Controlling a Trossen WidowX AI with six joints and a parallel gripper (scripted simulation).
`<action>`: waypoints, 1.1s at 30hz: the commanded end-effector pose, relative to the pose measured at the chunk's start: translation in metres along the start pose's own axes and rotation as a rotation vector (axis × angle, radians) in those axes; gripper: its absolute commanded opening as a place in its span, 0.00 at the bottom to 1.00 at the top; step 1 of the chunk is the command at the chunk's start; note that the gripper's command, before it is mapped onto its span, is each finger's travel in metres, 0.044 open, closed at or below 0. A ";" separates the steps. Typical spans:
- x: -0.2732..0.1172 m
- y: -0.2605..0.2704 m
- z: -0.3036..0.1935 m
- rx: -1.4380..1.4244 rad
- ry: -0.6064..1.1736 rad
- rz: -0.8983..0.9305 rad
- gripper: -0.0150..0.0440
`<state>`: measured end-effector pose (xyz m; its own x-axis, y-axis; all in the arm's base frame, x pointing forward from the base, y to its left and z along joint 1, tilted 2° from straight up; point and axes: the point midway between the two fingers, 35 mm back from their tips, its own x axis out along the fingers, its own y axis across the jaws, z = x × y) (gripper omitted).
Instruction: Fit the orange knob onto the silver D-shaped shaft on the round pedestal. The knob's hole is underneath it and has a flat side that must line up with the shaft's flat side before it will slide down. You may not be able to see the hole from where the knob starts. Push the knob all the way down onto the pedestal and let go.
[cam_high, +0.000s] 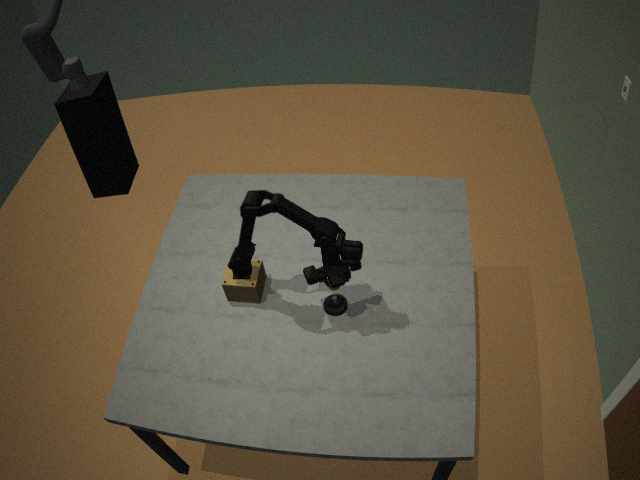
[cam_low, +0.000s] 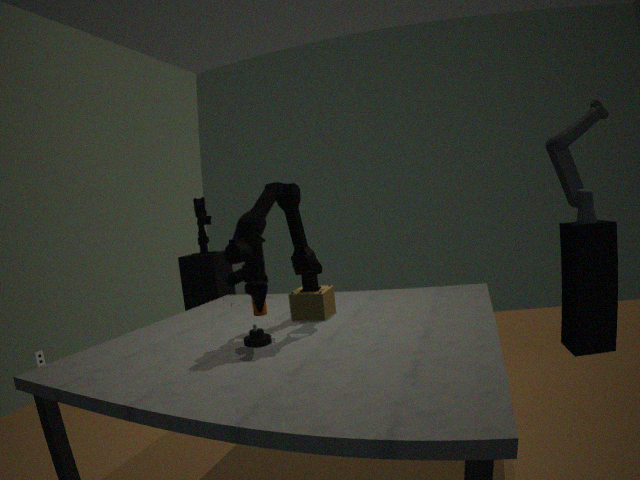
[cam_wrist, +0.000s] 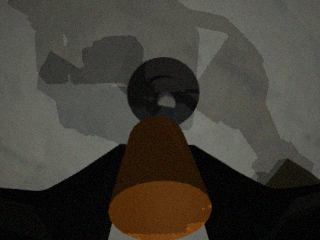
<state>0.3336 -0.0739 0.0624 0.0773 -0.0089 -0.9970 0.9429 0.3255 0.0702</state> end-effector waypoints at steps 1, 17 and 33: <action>0.005 -0.005 0.012 -0.002 0.003 0.000 0.25; 0.034 -0.010 0.021 0.002 0.002 -0.001 0.25; 0.032 -0.008 0.020 0.006 0.002 0.000 0.25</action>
<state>0.3346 -0.0965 0.0314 0.0746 -0.0106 -0.9972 0.9440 0.3231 0.0672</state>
